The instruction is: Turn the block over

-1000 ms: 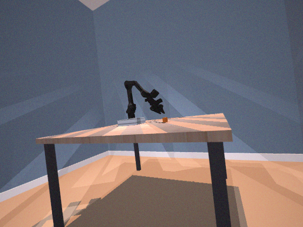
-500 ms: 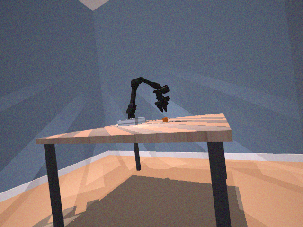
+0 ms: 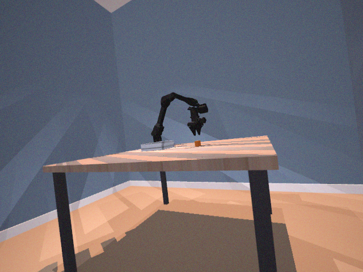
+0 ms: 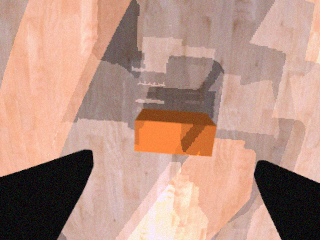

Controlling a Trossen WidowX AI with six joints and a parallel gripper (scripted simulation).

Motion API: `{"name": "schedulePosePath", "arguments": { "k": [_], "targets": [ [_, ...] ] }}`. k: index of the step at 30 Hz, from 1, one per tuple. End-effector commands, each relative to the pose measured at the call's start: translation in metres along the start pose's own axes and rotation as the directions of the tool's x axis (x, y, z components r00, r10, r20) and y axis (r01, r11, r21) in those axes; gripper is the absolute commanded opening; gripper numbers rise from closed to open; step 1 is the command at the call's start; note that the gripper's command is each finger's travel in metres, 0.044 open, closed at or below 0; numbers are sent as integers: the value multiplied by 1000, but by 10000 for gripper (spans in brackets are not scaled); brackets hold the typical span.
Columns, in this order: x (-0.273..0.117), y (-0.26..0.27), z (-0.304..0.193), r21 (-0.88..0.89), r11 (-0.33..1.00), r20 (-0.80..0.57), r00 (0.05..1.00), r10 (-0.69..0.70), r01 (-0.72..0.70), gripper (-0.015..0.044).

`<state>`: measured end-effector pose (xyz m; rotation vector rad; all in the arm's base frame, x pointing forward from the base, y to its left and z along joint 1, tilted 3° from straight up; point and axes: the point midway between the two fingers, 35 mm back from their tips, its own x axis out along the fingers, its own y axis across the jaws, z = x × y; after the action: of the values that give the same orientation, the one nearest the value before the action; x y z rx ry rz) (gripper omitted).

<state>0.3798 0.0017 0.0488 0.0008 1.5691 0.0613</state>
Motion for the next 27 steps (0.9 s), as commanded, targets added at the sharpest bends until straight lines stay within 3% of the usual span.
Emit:
{"name": "schedulePosePath", "arguments": {
  "k": [1,27],
  "targets": [
    [11,-1,-2,-1,1000,-10,1000,-5,5,440],
    [56,-1,-3,-1,1000,-11,1000,-5,5,440]
  ]
}}
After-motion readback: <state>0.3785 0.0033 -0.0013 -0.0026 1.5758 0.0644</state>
